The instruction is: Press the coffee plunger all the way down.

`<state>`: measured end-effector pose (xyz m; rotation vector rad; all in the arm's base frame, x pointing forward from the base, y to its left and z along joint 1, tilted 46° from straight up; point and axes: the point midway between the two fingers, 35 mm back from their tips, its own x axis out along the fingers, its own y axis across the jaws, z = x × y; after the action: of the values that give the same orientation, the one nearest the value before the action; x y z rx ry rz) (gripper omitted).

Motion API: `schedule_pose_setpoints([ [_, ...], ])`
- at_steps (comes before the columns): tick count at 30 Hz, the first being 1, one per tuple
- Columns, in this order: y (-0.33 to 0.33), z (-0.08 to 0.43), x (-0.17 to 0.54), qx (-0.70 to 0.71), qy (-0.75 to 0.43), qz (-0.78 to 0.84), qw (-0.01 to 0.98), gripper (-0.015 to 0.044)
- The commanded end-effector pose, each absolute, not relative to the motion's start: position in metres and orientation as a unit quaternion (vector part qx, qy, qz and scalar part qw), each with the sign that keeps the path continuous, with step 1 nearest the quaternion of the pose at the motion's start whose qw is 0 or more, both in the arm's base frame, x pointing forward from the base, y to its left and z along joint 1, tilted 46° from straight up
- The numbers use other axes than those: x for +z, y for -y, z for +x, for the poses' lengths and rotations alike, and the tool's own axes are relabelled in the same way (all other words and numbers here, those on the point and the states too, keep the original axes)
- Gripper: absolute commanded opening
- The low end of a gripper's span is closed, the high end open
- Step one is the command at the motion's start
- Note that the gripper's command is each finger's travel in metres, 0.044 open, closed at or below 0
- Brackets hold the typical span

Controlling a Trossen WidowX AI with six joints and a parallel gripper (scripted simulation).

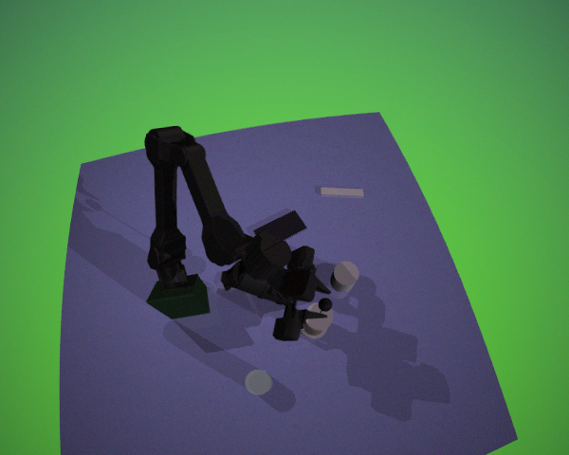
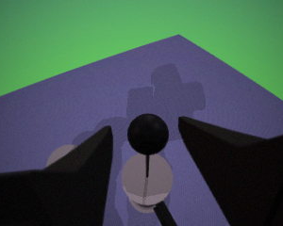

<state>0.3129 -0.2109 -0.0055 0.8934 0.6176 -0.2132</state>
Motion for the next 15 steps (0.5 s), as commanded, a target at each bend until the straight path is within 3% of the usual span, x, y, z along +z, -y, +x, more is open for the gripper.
schedule_pose_setpoints([
  [1,0.2123,0.3134,-0.0056,-0.104,-0.293,0.424,0.851,0.0125],
  [15,0.2108,0.3140,-0.0078,-0.104,-0.293,0.424,0.851,0.0113],
])
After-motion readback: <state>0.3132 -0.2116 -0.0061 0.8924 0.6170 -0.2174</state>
